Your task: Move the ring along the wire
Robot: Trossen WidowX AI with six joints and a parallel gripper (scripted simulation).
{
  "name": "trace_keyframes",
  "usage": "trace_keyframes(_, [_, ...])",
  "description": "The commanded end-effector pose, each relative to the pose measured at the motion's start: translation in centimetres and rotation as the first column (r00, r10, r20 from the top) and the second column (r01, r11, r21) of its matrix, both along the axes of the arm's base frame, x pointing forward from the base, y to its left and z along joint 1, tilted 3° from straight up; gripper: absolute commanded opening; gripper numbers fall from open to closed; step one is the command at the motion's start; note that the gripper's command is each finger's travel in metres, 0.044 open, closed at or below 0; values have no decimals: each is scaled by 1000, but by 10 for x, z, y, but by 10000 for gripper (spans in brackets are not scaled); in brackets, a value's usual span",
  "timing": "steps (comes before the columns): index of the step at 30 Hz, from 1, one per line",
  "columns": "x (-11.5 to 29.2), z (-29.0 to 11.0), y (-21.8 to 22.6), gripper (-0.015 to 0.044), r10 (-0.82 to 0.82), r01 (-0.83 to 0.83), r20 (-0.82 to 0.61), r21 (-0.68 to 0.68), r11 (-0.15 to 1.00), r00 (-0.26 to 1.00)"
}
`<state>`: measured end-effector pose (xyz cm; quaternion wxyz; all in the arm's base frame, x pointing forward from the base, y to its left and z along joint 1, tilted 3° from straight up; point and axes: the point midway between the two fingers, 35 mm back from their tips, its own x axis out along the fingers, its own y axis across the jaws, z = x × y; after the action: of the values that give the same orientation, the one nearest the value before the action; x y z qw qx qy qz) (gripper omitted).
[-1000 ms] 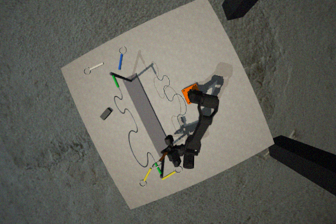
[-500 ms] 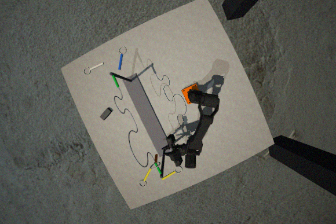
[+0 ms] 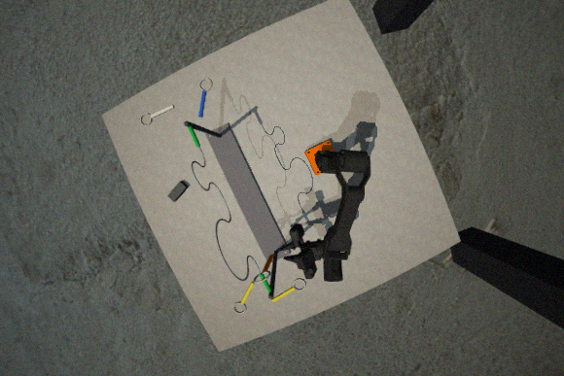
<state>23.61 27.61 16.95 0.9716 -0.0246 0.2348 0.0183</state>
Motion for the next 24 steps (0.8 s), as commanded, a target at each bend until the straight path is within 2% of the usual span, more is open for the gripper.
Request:
trace_keyframes(1, [0,3,1,160,-3,3,5,8,1000,1000])
trace_keyframes(18, [0,3,1,160,-3,3,5,8,1000,1000])
trace_keyframes(24, [-43,23,-1,317,1,-1,-1,2,1000,1000])
